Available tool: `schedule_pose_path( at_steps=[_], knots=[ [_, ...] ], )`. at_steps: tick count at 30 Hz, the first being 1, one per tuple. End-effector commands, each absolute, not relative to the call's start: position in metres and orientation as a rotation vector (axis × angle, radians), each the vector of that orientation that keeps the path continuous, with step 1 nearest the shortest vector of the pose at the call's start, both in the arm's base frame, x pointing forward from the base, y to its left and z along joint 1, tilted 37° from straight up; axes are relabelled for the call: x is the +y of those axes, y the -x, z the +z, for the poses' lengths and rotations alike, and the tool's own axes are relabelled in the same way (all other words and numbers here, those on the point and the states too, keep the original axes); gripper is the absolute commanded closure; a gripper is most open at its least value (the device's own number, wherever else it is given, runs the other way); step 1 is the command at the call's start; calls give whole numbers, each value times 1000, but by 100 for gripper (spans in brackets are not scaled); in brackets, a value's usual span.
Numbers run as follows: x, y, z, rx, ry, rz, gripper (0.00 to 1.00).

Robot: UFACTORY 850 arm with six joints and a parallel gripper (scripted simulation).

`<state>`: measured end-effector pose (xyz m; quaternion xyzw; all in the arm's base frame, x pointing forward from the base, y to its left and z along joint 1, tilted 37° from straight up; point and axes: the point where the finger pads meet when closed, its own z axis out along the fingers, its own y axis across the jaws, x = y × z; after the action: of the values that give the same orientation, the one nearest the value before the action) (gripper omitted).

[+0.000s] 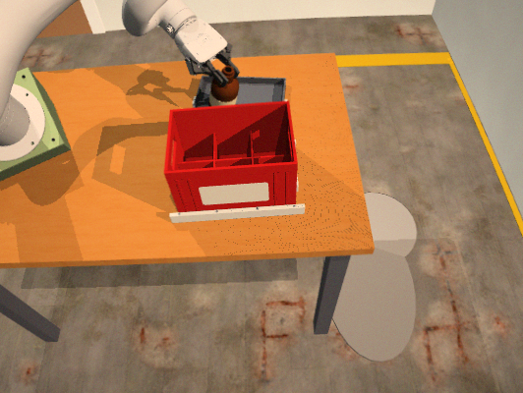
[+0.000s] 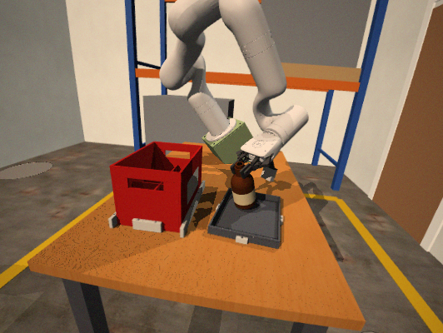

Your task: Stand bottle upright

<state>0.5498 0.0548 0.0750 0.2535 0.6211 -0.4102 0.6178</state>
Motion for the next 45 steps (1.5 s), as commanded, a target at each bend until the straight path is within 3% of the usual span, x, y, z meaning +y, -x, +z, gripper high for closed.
schedule_pose_path(
  at_steps=[1,26,27,45],
  knots=[
    [55,-550,75,1428,-584,-943,100],
    [54,-551,74,1428,-584,-943,100],
    [54,-551,74,1428,-584,-943,0],
    [54,-551,74,1428,-584,-943,0]
  ],
)
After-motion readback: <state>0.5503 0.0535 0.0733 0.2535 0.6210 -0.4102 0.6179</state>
